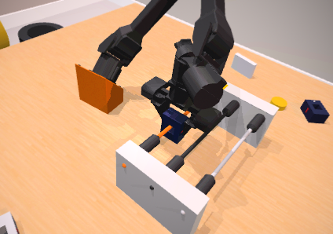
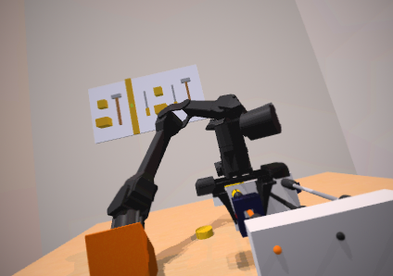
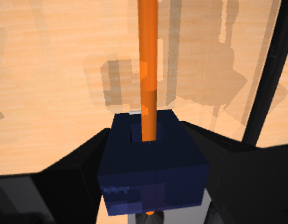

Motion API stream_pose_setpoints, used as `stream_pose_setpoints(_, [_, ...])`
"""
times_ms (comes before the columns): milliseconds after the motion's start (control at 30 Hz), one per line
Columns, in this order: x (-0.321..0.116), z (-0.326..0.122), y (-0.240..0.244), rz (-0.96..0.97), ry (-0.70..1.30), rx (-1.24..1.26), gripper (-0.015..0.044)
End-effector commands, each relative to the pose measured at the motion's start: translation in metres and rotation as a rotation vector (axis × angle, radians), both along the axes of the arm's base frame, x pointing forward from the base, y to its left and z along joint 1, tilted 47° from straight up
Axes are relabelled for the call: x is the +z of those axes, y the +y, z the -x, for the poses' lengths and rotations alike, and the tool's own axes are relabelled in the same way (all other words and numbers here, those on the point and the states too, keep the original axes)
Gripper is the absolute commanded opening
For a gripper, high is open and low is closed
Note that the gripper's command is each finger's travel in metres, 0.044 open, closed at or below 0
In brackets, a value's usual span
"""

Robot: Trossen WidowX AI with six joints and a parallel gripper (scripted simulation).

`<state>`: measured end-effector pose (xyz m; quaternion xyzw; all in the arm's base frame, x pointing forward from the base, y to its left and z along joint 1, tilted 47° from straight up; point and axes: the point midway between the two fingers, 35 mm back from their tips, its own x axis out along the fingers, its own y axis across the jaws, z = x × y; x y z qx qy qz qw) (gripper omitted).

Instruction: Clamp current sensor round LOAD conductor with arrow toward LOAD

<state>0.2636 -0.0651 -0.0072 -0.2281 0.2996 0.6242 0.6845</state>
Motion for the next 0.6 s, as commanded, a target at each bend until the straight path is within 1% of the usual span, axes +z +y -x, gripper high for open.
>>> stream_pose_setpoints(0, [0.0001, 0.0000, 0.0000, 0.000, -0.001, 0.001, 0.0276])
stream_pose_setpoints(367, [0.0001, 0.0000, 0.0000, 0.000, -0.001, 0.001, 0.0276])
stream_pose_setpoints(567, [0.0001, 0.0000, 0.0000, 0.000, -0.001, 0.001, 0.0433])
